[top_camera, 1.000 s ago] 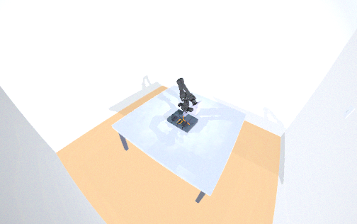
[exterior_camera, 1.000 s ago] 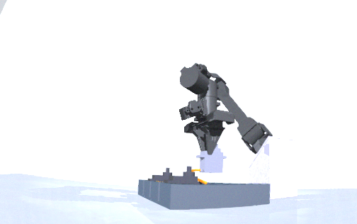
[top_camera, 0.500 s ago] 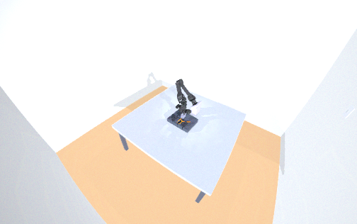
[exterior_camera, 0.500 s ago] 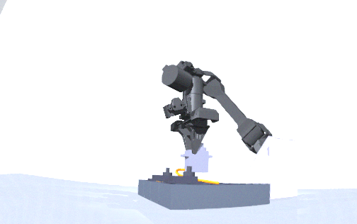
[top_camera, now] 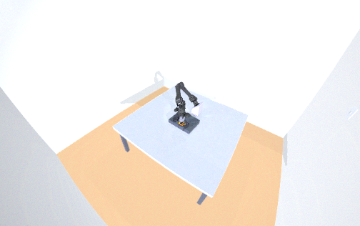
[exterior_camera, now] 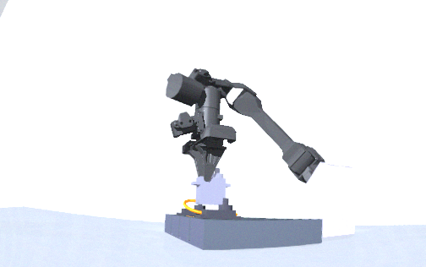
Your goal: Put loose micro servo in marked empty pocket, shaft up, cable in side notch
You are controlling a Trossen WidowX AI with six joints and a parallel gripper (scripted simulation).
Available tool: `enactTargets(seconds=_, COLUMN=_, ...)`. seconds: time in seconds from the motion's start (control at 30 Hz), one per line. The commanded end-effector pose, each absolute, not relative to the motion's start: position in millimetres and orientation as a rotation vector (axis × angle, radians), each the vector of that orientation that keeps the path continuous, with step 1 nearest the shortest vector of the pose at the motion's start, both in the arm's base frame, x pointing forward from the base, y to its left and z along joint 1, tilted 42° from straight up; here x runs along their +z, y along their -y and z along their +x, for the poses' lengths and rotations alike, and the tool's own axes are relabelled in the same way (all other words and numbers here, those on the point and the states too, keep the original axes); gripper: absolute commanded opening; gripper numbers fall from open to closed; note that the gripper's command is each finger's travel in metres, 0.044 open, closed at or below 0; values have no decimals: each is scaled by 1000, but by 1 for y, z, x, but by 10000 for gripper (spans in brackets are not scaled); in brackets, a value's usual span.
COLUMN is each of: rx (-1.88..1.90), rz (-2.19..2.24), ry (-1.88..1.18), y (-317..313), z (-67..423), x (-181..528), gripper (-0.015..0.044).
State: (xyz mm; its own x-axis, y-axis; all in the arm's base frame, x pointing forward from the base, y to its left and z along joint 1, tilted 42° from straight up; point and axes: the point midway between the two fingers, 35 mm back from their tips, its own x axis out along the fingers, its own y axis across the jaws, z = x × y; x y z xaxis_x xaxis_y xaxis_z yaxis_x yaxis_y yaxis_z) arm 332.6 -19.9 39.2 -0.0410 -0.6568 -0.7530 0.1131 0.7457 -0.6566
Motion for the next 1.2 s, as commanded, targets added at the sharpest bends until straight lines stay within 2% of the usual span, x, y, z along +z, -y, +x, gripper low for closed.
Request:
enactTargets(seconds=0.0, rx=-657, rz=-469, ry=-1489, y=20, z=341, x=41, gripper=0)
enactTargets(seconds=1.17, rx=-658, rz=-470, ry=-1489, y=35, z=342, x=25, gripper=0)
